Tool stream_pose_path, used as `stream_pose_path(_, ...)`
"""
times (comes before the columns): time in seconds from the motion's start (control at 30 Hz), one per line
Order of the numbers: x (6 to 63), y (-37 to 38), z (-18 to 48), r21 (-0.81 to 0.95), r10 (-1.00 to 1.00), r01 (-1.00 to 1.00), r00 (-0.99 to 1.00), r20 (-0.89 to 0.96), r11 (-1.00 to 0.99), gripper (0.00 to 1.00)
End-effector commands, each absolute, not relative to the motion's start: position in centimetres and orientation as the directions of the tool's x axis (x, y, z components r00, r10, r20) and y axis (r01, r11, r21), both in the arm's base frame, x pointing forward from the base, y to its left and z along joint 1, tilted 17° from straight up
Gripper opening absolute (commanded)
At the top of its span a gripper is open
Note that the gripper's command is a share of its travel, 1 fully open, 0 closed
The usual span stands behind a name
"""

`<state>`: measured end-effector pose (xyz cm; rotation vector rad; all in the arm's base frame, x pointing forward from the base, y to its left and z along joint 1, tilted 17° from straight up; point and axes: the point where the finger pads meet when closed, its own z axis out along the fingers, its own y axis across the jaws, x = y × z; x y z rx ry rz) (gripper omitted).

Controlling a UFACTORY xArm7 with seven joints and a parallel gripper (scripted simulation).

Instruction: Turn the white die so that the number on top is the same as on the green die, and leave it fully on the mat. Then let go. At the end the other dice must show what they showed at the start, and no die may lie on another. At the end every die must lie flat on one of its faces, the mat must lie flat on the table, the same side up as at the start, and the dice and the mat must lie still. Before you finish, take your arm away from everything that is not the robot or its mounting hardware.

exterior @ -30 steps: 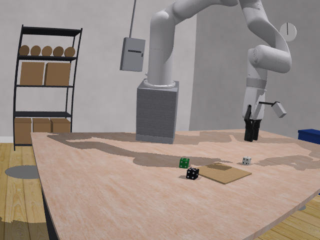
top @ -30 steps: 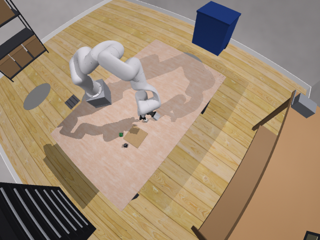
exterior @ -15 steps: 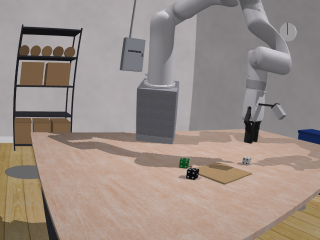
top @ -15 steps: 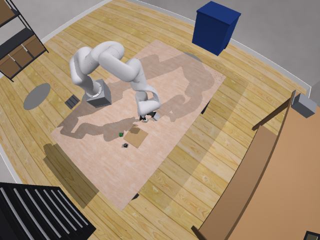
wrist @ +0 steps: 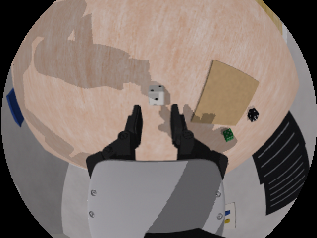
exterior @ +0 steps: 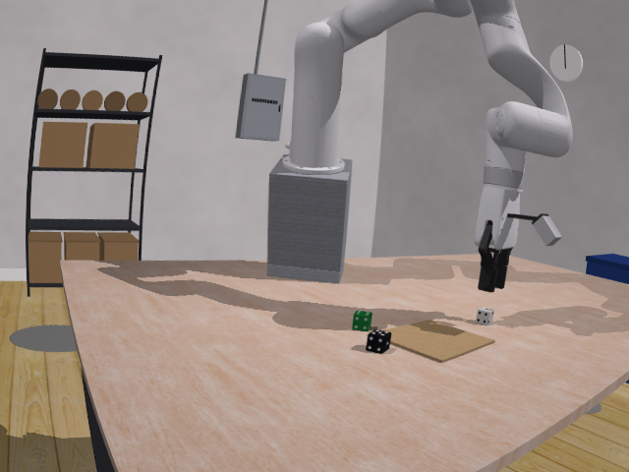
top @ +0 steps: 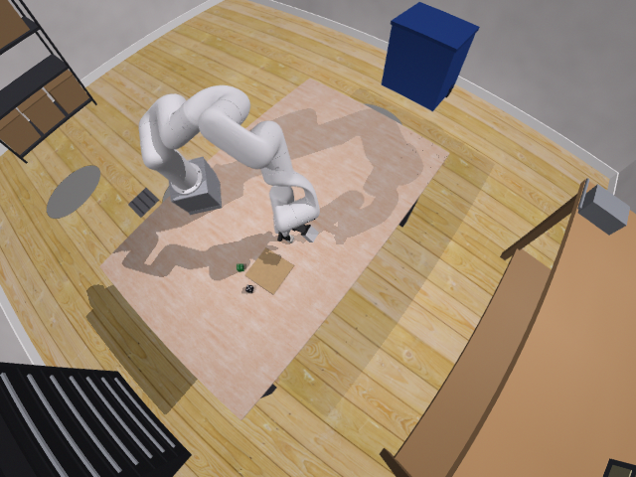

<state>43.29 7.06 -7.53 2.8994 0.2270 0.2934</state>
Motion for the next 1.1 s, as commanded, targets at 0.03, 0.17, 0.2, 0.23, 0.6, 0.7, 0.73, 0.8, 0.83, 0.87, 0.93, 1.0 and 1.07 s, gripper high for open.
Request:
stream_pose_path(0.03, 43.6, 6.9, -8.5, 0.229, 0.175, 0.131, 0.968, 0.182, -0.965, 0.42)
stream_pose_path(0.17, 43.8, 6.8, -9.0, 0.229, 0.175, 0.131, 0.968, 0.182, -0.965, 0.42)
stream_pose_path(0.2, 43.8, 6.8, -9.2, 0.229, 0.175, 0.131, 0.968, 0.182, -0.965, 0.42)
stream_pose_path(0.23, 43.8, 6.8, -9.2, 0.229, 0.175, 0.131, 0.968, 0.182, -0.965, 0.42)
stream_pose_path(0.6, 44.0, 6.6, -10.1, 0.229, 0.175, 0.131, 0.968, 0.182, -0.965, 0.42)
stream_pose_path(0.7, 44.0, 6.5, -10.2, 0.229, 0.175, 0.131, 0.968, 0.182, -0.965, 0.42)
stream_pose_path(0.73, 44.0, 6.5, -10.2, 0.229, 0.175, 0.131, 0.968, 0.182, -0.965, 0.42)
stream_pose_path(0.8, 44.0, 6.5, -10.2, 0.229, 0.175, 0.131, 0.968, 0.182, -0.965, 0.42)
stream_pose_path(0.83, 44.0, 6.5, -10.2, 0.229, 0.175, 0.131, 0.968, 0.182, -0.965, 0.42)
stream_pose_path(0.87, 44.0, 6.5, -10.2, 0.229, 0.175, 0.131, 0.968, 0.182, -0.965, 0.42)
stream_pose_path(0.93, 44.1, 6.5, -10.3, 0.229, 0.175, 0.131, 0.968, 0.182, -0.965, 0.42)
stream_pose_path(1.0, 44.1, 6.5, -10.3, 0.229, 0.175, 0.131, 0.968, 0.182, -0.965, 0.42)
stream_pose_path(1.07, 44.1, 6.5, -10.3, 0.229, 0.175, 0.131, 0.968, 0.182, -0.965, 0.42)
